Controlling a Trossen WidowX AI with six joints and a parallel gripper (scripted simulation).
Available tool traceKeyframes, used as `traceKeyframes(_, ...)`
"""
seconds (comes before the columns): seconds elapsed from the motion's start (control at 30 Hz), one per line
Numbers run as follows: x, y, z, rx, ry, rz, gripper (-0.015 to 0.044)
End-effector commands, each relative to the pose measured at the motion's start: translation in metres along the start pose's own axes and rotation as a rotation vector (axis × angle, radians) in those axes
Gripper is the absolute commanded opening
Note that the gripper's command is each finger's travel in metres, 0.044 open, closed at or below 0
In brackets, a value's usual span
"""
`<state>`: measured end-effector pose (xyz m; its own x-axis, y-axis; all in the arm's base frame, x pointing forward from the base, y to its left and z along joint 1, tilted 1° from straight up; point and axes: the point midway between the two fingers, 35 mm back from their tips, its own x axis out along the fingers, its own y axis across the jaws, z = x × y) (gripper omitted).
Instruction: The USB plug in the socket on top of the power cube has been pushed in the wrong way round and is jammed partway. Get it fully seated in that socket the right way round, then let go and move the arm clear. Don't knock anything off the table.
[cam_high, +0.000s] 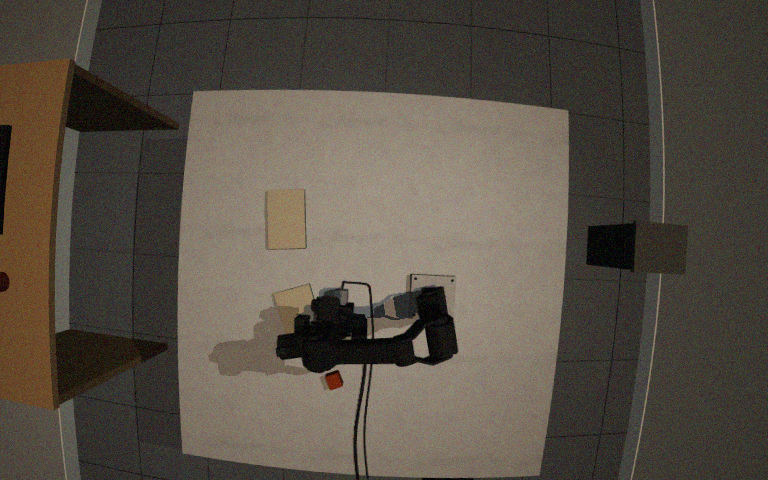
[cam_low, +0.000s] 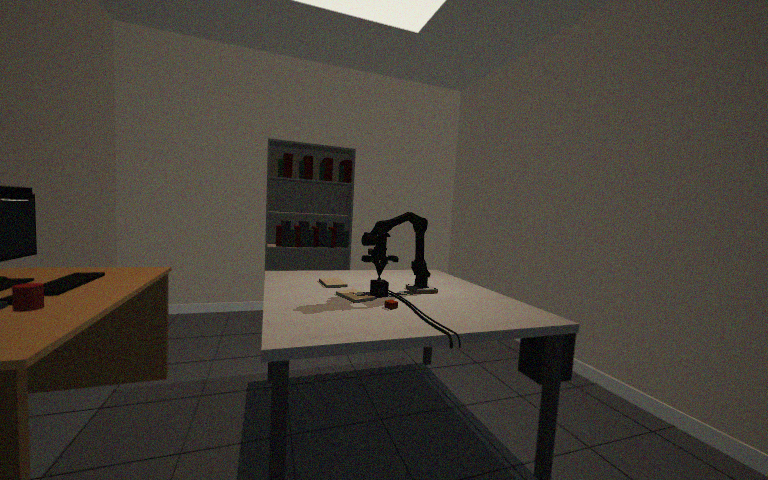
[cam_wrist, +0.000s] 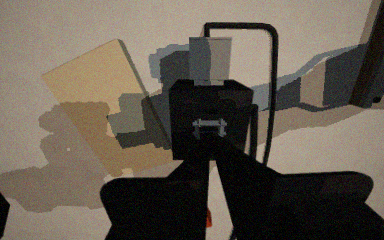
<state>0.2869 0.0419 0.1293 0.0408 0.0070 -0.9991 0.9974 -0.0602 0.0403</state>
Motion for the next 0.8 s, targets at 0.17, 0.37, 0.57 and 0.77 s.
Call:
traceKeyframes(0.17,-0.0003,0.0001,0.0,0.0,0.0,0.001,0.0)
traceKeyframes(0.37,-0.0009,0.0,0.0,0.0,0.0,0.0,0.0)
traceKeyframes(0.57,-0.005,0.0,0.0,0.0,0.0,0.0,0.0)
traceKeyframes(0.77,-0.009,0.0,0.0,0.0,0.0,0.0,0.0)
